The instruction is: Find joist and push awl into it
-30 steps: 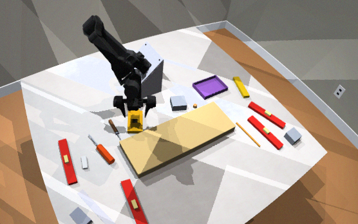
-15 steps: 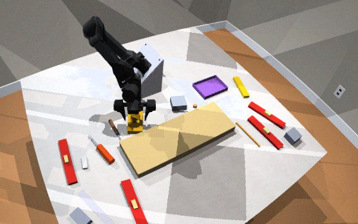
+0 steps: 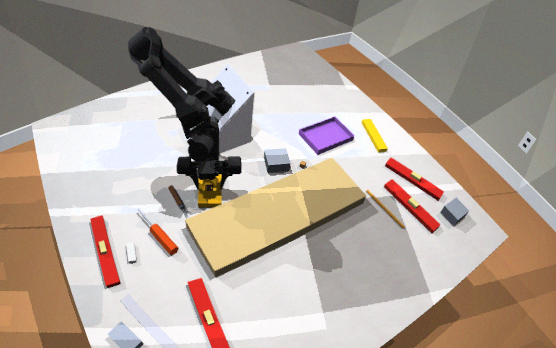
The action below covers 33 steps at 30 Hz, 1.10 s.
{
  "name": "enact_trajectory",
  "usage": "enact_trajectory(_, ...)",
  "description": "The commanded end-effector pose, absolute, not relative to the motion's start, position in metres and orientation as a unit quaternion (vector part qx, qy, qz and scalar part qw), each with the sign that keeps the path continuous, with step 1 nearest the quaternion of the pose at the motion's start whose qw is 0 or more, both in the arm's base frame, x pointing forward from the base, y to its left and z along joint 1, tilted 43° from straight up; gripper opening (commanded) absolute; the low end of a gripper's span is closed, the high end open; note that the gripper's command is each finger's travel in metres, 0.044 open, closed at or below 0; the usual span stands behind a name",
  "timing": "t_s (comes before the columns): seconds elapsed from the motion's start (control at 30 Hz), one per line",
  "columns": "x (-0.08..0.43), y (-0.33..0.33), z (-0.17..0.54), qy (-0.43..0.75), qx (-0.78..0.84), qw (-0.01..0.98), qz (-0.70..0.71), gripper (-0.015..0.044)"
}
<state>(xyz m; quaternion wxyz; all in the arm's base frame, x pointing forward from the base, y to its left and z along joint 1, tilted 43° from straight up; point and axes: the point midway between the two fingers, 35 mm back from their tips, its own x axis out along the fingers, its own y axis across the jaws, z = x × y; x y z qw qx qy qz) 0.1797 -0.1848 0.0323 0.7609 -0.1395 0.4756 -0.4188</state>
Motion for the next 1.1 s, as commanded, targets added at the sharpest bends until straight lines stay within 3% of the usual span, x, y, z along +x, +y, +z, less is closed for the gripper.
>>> enact_trajectory(0.0, 0.18, -0.185, 0.032, 0.476, -0.14, 0.761, -0.417, 0.0295)
enact_trajectory(0.67, 0.18, -0.185, 0.032, 0.476, -0.14, 0.761, -0.417, 0.0162)
enact_trajectory(0.87, 0.185, -0.176, 0.038, 0.479, -0.134, 0.762, -0.415, 0.0004)
enact_trajectory(1.07, 0.191, -0.159, 0.052, 0.483, -0.128, 0.761, -0.413, 0.0)
